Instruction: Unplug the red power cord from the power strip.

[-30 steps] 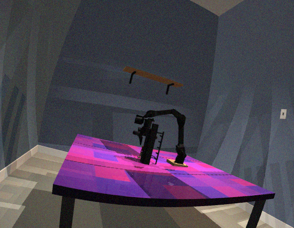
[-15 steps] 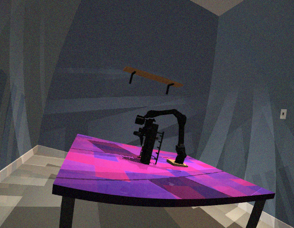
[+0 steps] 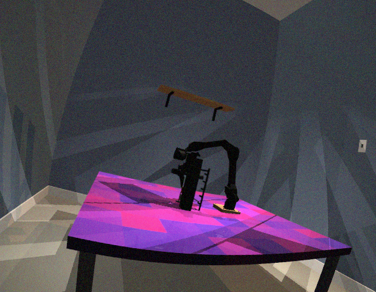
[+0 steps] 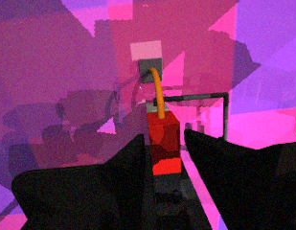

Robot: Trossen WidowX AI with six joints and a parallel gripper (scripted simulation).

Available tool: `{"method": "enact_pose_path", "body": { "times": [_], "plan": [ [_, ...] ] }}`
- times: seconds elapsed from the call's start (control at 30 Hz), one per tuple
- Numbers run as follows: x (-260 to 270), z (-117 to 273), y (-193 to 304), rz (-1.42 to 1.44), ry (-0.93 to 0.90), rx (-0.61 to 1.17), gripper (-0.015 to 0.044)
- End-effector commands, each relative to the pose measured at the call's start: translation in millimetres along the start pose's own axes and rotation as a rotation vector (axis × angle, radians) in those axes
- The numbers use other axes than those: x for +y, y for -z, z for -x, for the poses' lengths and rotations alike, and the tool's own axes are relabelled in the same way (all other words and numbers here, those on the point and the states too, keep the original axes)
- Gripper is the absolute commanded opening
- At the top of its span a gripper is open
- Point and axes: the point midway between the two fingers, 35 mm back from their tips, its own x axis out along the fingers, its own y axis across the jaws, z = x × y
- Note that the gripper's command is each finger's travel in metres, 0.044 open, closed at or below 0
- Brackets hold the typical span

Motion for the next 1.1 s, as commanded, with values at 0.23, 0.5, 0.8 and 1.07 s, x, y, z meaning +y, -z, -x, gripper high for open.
{"method": "enact_pose_path", "body": {
  "times": [0.23,0.5,0.8,1.07],
  "plan": [
    [0,-7,1,0.0,0.0,0.0,0.0134],
    [0,-7,1,0.0,0.0,0.0,0.0022],
    [0,-7,-5,0.0,0.0,0.0,0.0],
    [1,-7,-18,-0.001,0.0,-0.001,0.0]
  ]
}}
